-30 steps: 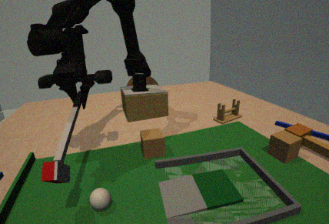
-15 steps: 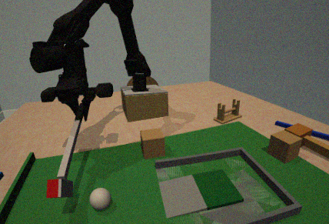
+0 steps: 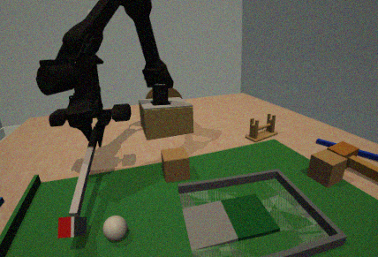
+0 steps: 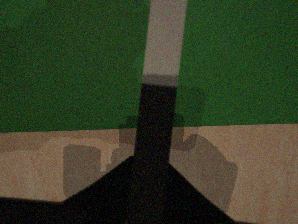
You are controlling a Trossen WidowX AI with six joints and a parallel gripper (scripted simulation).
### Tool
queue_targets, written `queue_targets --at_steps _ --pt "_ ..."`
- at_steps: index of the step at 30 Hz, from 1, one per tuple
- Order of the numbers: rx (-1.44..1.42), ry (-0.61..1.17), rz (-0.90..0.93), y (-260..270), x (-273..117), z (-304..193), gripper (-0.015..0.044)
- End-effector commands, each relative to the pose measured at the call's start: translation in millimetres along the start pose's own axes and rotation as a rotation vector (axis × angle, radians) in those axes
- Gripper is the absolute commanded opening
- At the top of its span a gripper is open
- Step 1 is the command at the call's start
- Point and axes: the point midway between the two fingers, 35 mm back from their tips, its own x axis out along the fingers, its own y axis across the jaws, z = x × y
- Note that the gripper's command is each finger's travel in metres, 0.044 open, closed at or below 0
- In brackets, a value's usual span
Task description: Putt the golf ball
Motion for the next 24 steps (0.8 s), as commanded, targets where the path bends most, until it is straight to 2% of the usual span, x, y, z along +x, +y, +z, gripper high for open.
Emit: queue_targets --at_steps 1,14,24 --pt "0.004 0.002 0.0 0 8 -1 0.0" --pt "0.0 0.002 0.001 -1 5 -1 0.0" --pt "0.004 0.002 -0.002 -30 8 -1 0.0"
